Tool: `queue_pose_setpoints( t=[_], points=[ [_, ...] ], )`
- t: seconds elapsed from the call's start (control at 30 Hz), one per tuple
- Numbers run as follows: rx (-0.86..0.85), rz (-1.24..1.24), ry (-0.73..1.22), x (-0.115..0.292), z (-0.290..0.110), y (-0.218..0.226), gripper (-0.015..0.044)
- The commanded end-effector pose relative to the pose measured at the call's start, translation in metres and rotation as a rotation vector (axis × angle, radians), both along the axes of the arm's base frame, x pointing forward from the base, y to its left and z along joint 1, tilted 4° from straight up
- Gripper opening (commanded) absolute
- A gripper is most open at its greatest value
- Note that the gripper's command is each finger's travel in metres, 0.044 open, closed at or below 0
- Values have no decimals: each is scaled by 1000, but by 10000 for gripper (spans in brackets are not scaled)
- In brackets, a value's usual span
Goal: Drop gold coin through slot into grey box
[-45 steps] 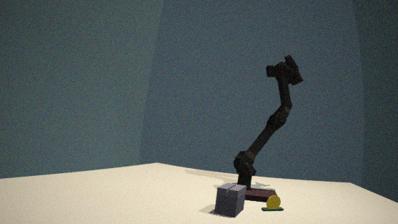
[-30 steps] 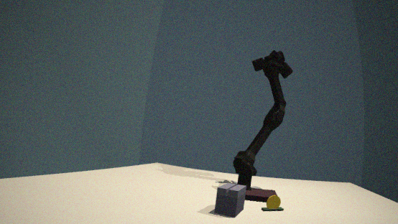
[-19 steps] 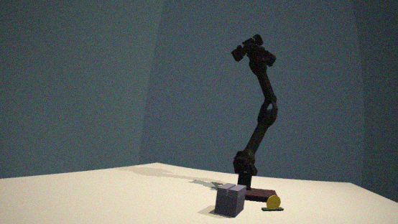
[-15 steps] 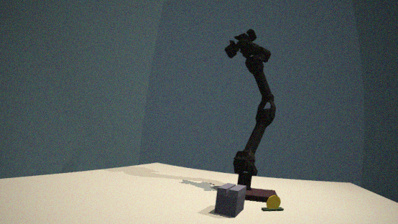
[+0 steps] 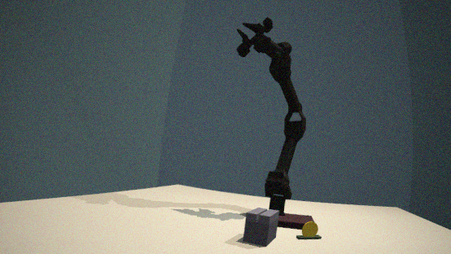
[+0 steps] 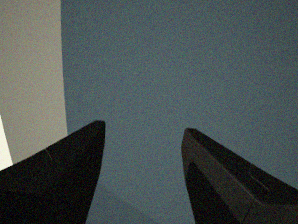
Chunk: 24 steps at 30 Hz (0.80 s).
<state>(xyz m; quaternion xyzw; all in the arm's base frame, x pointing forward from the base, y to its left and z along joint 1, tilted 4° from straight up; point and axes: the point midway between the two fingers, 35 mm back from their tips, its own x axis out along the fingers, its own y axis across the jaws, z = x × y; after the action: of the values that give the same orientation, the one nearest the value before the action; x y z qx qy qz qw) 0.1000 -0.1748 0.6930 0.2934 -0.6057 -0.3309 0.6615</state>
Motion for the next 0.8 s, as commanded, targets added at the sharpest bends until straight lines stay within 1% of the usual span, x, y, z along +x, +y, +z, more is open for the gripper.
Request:
queue_pose_setpoints(
  t=[0.0, 0.17, 0.47, 0.63, 0.77],
  points=[
    [46, 133, 101, 52, -22, -8, 161],
    [106, 286, 214, 107, -53, -6, 161],
    [254, 547, 458, 200, -133, 19, 161],
    [372, 713, 636, 250, -197, 46, 161],
    [481, 834, 784, 278, -252, 75, 161]
  ],
)
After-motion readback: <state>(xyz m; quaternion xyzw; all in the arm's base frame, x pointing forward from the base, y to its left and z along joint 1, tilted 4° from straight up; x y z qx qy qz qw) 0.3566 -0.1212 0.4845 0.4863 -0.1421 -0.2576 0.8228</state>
